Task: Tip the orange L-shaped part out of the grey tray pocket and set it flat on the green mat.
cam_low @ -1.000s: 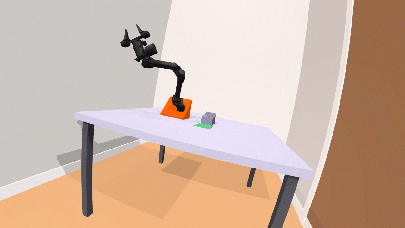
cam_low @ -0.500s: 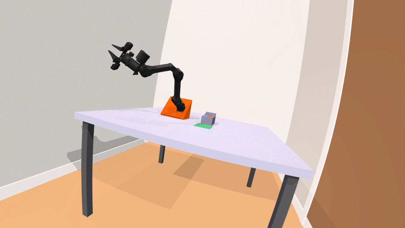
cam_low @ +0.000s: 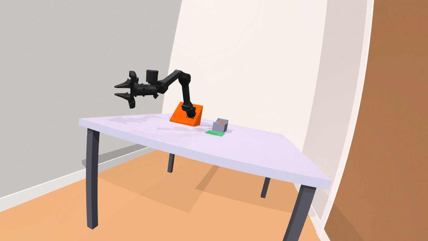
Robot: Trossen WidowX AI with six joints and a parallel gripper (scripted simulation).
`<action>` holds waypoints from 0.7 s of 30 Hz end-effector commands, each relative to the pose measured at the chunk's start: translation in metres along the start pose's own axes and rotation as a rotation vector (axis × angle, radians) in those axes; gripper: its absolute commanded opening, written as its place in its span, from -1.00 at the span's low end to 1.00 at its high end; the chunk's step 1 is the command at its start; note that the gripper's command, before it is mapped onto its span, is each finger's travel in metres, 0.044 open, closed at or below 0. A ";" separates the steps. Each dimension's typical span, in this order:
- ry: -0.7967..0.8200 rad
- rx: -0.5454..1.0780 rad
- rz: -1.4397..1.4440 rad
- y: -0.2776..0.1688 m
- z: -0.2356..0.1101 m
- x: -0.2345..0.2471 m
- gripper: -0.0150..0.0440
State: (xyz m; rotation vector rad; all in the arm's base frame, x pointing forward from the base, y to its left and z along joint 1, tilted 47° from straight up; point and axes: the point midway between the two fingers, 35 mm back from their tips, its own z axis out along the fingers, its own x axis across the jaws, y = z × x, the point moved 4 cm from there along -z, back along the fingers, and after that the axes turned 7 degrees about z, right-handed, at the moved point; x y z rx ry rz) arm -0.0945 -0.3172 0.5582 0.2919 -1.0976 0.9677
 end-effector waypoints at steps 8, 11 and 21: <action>-0.294 0.433 -0.140 -0.126 -0.082 -0.071 0.12; -0.353 0.539 -0.165 -0.154 -0.111 -0.084 0.12; -0.482 0.893 -0.339 -0.223 -0.232 -0.116 0.12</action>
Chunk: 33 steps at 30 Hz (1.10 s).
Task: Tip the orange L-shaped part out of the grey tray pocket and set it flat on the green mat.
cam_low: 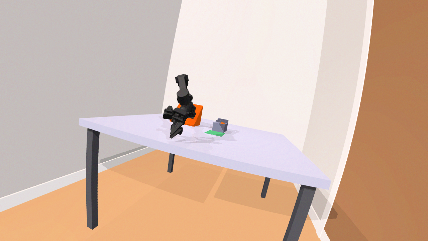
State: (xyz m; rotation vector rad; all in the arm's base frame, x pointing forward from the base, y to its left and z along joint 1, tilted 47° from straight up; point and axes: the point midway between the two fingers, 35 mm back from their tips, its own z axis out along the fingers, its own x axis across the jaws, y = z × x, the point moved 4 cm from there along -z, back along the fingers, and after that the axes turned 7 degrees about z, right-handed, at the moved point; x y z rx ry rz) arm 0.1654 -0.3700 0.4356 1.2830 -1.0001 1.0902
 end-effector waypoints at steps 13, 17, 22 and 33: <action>-0.190 0.528 -0.341 -0.193 -0.091 -0.070 0.12; -0.240 0.645 -0.470 -0.229 -0.126 -0.094 0.12; -0.285 0.799 -0.658 -0.267 -0.182 -0.127 0.12; -0.310 1.111 -1.184 -0.307 -0.324 -0.206 0.12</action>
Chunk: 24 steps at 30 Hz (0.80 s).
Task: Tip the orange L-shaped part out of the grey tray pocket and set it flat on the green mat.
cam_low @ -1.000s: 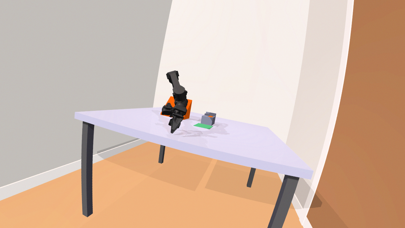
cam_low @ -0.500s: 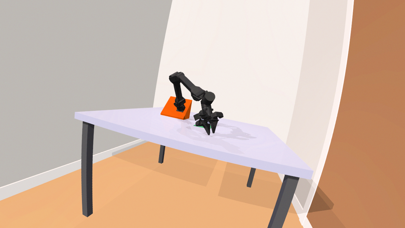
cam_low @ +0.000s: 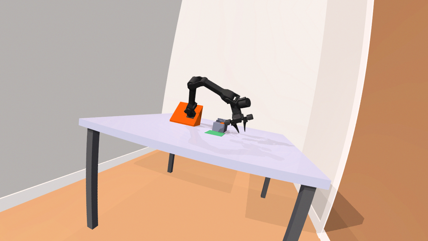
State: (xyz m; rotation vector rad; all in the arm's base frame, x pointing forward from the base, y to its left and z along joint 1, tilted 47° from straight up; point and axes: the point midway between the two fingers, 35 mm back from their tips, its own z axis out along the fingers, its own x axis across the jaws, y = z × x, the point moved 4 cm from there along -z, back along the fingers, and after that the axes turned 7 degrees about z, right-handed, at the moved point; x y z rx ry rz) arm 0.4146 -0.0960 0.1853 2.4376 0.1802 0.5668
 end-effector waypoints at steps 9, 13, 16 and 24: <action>-0.214 0.227 -0.710 -0.186 -0.038 -0.035 0.12; -0.294 0.252 -0.987 -0.238 -0.063 -0.064 0.12; -0.362 0.244 -1.217 -0.271 -0.085 -0.093 0.12; -0.454 0.194 -1.497 -0.300 -0.113 -0.129 0.12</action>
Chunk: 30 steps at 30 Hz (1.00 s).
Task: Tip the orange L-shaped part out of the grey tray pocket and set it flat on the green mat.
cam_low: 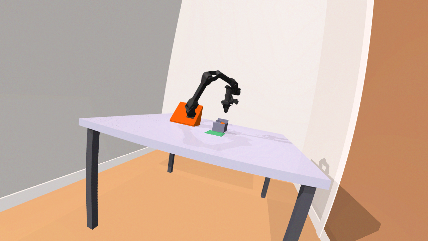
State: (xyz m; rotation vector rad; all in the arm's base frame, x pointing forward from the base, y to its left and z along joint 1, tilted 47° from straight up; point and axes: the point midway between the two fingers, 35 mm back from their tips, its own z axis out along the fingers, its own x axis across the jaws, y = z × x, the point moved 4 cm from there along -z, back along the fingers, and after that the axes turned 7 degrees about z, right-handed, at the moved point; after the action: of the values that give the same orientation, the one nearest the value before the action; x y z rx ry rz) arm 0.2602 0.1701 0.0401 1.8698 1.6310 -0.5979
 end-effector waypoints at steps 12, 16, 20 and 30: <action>-0.050 0.004 -0.063 -0.008 0.022 0.001 0.12; -0.052 0.003 -0.062 -0.008 0.065 -0.002 0.12; -0.054 0.003 -0.062 -0.009 0.074 -0.004 0.12; -0.054 0.003 -0.062 -0.009 0.076 -0.004 0.12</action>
State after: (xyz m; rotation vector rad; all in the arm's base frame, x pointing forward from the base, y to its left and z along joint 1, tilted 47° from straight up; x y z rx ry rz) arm 0.2541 0.1200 -0.0115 1.8024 1.6581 -0.6639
